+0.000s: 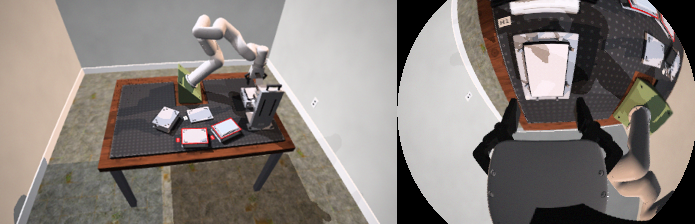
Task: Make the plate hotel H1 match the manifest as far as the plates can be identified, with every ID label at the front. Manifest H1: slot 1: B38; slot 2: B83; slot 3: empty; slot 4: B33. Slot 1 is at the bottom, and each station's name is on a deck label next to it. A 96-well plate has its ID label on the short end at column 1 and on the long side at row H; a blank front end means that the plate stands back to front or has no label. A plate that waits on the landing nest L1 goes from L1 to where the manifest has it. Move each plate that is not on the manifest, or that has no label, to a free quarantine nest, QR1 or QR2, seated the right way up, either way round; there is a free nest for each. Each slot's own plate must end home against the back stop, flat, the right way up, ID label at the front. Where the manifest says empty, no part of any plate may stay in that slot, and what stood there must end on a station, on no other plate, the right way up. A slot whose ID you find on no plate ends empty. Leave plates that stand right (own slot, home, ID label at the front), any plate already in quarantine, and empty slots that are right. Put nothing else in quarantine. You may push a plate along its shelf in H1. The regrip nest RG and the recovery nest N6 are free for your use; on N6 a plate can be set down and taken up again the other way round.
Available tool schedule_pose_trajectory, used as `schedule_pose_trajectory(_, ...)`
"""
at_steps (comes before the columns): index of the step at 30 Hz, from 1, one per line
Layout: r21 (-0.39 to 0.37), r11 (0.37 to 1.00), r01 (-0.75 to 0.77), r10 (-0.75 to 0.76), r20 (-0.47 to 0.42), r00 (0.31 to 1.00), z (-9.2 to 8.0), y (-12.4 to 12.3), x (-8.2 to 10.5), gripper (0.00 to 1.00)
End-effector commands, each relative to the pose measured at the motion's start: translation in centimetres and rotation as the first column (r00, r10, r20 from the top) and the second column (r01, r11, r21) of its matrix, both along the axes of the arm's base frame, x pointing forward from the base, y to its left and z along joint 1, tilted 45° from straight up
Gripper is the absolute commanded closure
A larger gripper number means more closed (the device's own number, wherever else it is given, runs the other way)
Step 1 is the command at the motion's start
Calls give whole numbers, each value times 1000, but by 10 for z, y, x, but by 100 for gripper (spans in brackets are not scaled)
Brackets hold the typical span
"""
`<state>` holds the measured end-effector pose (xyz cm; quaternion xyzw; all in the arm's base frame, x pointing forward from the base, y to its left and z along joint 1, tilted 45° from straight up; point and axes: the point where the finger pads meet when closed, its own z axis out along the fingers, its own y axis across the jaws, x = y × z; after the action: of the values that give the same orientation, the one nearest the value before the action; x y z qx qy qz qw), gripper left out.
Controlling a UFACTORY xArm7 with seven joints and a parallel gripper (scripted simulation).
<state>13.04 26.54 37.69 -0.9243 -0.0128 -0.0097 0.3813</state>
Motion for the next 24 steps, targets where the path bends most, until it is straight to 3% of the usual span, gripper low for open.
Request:
schedule_pose_trajectory(1, 3, 1000, 1, -1, 1, 1000, -3, 4, 1, 0)
schedule_pose_trajectory(13, 3, 1000, 1, -1, 1, 1000, -15, 16, 1, 0)
schedule_pose_trajectory(24, 3, 1000, 1, -1, 1, 1000, -15, 17, 1, 0)
